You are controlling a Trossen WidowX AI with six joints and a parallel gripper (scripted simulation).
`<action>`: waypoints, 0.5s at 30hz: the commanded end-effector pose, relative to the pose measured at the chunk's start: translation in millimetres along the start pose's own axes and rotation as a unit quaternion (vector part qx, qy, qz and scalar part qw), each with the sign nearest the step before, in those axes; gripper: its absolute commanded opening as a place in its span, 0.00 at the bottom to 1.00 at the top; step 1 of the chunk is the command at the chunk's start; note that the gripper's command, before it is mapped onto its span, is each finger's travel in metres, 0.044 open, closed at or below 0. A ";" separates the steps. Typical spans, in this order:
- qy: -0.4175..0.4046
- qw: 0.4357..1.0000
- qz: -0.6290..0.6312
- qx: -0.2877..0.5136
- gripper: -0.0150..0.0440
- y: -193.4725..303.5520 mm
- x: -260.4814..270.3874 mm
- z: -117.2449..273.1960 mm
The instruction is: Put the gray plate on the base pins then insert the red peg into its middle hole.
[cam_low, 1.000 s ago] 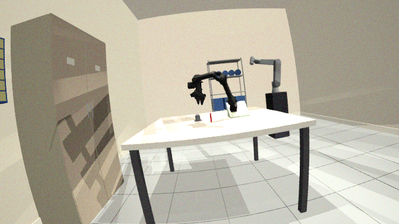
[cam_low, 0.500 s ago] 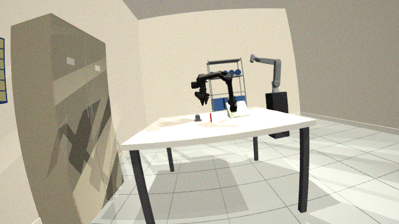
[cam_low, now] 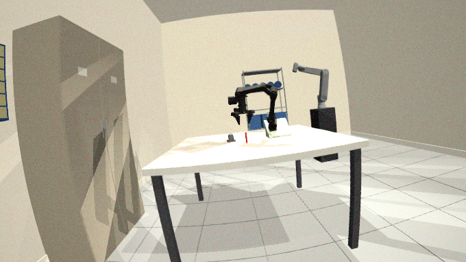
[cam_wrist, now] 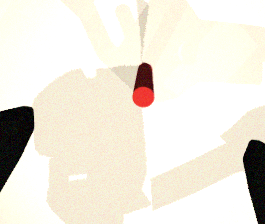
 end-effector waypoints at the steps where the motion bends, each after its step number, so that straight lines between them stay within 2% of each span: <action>1: 0.001 0.999 -0.032 0.006 1.00 4.8 -1.3 -2.7; 5: 0.001 0.999 -0.032 0.006 1.00 4.8 -1.2 -4.4; 9: 0.000 0.999 -0.031 0.006 1.00 5.3 -1.1 -30.7; 15: 0.000 0.999 -0.031 0.006 1.00 6.4 1.0 -42.5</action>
Point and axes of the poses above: the point midway between the two fingers, 35 mm back from their tips, its own z axis back along the fingers, its own x axis across the jaws, y = z × x, the point moved 2 cm from there along z, back along the fingers, and after that the axes turned 7 degrees about z, right-handed, at the moved point
